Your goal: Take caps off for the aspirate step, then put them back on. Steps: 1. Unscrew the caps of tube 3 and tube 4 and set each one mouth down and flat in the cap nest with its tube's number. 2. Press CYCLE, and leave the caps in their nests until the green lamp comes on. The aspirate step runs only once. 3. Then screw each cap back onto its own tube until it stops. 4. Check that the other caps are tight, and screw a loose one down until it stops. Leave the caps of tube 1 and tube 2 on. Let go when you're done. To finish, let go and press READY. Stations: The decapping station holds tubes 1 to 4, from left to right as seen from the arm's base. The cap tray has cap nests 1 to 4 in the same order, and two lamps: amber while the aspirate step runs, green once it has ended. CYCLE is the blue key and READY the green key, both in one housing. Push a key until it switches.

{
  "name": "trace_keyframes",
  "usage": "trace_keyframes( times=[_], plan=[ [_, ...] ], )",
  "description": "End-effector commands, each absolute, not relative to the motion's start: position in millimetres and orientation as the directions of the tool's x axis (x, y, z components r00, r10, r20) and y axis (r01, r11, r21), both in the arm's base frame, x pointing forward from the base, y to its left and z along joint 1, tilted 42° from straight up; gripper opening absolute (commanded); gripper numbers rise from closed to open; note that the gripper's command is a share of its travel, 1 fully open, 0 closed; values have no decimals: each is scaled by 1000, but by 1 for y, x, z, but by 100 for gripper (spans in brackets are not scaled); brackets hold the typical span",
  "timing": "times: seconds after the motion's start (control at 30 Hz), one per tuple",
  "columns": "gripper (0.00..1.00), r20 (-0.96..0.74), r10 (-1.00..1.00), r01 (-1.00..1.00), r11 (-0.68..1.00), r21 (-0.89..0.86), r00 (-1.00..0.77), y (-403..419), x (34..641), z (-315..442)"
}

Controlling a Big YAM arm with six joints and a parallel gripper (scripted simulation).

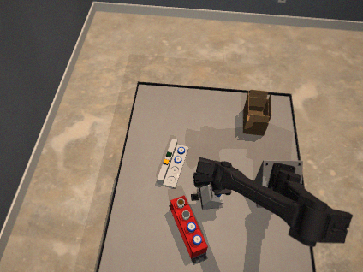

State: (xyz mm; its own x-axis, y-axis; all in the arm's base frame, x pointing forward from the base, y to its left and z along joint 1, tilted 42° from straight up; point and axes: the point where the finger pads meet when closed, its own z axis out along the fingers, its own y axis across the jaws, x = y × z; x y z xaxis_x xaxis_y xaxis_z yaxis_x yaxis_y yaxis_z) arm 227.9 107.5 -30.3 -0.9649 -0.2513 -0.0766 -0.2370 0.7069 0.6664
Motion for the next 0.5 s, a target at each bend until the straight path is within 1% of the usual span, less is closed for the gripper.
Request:
trace_keyframes(
  times=[0.0, 0.3, 0.33, 0.43, 0.47],
  plan=[
    [0, -115, -257, -268, 708, 653, -959, 98, 246, -18],
    [0, -117, -258, -270, 709, 651, -959, 84, 249, -3],
    [0, -92, -263, -257, 705, 661, -960, 90, 239, -9],
    [0, -92, -263, -257, 705, 661, -960, 90, 239, -9],
    [100, -24, -181, -151, 731, 666, -983, 82, 253, -12]
  ],
)
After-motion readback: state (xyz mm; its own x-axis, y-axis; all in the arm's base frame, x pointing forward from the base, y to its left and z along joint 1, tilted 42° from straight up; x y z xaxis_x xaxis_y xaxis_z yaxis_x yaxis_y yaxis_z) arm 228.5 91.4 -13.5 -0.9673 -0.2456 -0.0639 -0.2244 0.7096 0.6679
